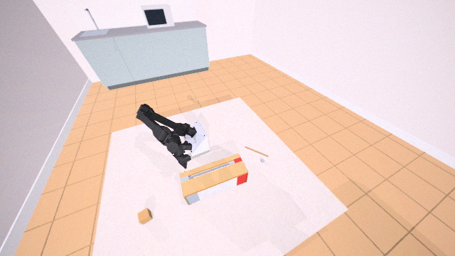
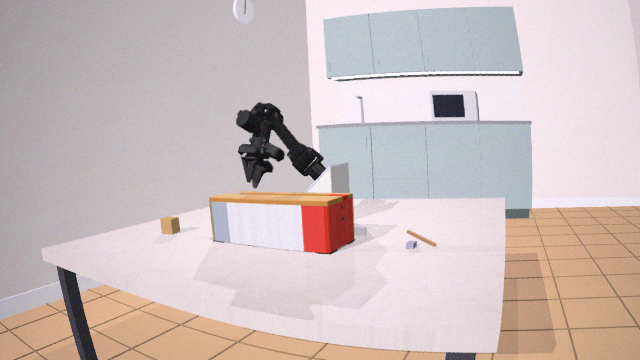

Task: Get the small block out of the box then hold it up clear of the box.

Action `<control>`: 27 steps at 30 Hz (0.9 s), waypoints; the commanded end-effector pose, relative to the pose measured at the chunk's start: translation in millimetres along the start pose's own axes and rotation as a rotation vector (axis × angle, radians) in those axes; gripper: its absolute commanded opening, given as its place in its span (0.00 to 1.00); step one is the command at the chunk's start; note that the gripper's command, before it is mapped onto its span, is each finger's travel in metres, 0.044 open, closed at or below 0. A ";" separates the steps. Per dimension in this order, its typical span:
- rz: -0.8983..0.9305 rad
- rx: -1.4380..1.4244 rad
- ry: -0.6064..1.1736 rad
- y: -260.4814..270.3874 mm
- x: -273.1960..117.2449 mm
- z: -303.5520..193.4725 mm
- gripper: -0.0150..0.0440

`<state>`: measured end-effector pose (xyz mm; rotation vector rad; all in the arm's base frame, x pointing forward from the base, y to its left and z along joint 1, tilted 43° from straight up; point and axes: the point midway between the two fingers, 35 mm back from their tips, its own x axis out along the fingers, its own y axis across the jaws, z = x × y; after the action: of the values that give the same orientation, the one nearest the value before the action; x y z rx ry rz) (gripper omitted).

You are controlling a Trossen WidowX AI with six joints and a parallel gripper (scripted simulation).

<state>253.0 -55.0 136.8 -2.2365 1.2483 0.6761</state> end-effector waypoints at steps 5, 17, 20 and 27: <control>0.029 1.120 -0.015 12.0 21.4 9.7 0.74; 0.047 1.983 -0.004 19.3 35.6 13.2 0.74; 0.051 2.187 0.001 21.2 39.1 14.1 0.74; 0.058 2.659 0.016 25.2 45.6 15.6 0.74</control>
<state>256.3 -75.3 114.0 -0.6479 1.0266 -0.4503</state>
